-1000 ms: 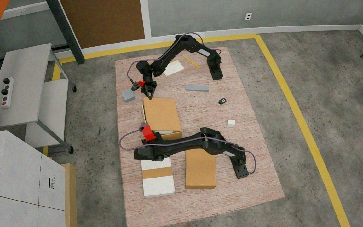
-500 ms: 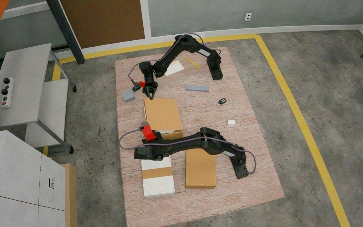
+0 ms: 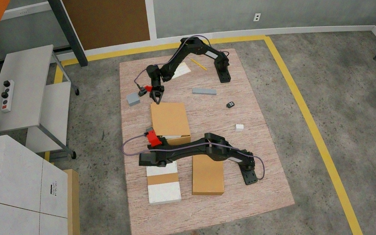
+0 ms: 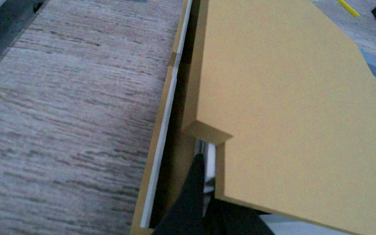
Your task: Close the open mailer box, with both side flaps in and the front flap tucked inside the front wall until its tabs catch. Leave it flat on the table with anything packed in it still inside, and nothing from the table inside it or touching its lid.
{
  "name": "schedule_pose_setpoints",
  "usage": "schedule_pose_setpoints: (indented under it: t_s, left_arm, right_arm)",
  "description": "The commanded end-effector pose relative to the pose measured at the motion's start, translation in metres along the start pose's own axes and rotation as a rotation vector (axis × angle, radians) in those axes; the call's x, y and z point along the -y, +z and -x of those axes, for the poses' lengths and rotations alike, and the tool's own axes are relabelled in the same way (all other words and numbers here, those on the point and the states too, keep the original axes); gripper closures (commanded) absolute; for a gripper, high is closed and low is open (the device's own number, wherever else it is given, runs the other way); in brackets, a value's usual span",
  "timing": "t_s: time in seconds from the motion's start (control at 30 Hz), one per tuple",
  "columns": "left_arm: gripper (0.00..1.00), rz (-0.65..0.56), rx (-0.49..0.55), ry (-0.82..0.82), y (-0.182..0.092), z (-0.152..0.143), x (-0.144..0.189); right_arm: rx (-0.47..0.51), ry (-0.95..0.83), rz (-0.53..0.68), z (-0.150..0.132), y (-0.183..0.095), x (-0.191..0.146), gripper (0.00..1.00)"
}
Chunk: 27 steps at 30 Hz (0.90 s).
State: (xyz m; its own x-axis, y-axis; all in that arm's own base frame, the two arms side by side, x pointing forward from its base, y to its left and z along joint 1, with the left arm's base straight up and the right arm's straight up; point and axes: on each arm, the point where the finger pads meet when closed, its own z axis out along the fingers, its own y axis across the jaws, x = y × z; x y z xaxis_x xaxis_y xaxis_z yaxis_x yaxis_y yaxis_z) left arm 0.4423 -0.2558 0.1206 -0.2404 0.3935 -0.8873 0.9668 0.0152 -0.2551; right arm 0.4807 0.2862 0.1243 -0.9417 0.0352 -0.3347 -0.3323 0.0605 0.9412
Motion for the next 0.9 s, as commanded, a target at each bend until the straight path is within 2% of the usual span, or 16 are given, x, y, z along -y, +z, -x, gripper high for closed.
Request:
schedule_pose_setpoints:
  t_s: [0.0, 0.4, 0.43, 0.47, 0.87]
  left_arm:
    - [0.99, -0.008, 0.048, 0.01, -0.011, 0.021, -0.007]
    - [0.99, -0.034, 0.044, -0.033, -0.008, 0.015, -0.009]
    - [0.99, -0.032, 0.055, -0.01, -0.012, 0.029, -0.004]
    - [0.99, -0.043, 0.049, -0.047, -0.007, 0.014, -0.01]
    - [0.99, -0.087, 0.038, -0.099, 0.005, 0.004, -0.008]
  right_arm:
    - [-0.048, 0.09, -0.006, -0.024, 0.011, 0.026, 0.99]
    - [-0.05, 0.138, -0.003, -0.023, 0.012, 0.031, 0.99]
    - [-0.051, 0.131, -0.001, -0.022, 0.012, 0.03, 0.99]
    - [-0.05, 0.129, 0.001, -0.02, 0.013, 0.028, 0.99]
    - [-0.056, 0.195, -0.011, -0.034, 0.011, 0.049, 0.99]
